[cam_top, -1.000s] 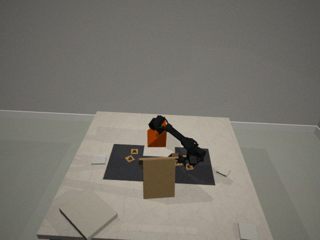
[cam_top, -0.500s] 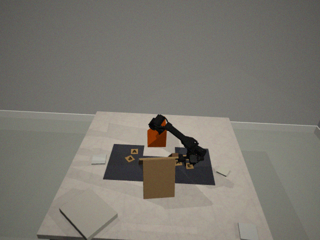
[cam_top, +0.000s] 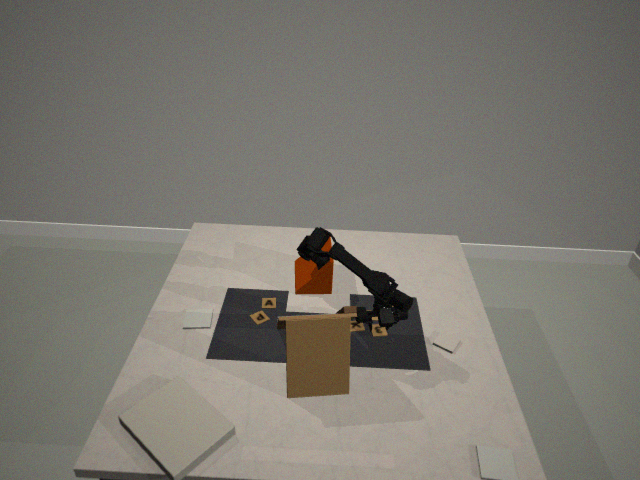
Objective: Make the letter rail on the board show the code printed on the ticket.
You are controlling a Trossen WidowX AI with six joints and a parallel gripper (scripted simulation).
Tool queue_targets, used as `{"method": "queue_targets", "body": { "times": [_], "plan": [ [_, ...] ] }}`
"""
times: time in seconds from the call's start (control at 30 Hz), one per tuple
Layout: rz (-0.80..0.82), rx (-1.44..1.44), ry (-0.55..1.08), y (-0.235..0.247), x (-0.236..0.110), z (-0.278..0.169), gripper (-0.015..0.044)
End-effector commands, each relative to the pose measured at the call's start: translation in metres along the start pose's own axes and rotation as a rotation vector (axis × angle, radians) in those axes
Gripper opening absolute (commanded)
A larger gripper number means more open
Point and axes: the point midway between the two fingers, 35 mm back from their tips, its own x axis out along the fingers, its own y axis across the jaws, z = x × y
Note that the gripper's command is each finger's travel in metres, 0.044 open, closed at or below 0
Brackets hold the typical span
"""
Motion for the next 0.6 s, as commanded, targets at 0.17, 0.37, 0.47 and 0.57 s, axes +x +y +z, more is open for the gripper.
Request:
{"method": "queue_targets", "body": {
  "times": [0.17, 0.37, 0.47, 0.57],
  "plan": [
    [0.005, 0.008, -0.001, 0.0, -0.0055, 0.0001, 0.0],
    [0.005, 0.008, -0.001, 0.0, -0.008, -0.0003, 0.0],
    [0.005, 0.008, -0.001, 0.0, -0.0093, -0.0004, 0.0],
    [0.005, 0.008, -0.001, 0.0, -0.0106, -0.0005, 0.0]
  ]
}}
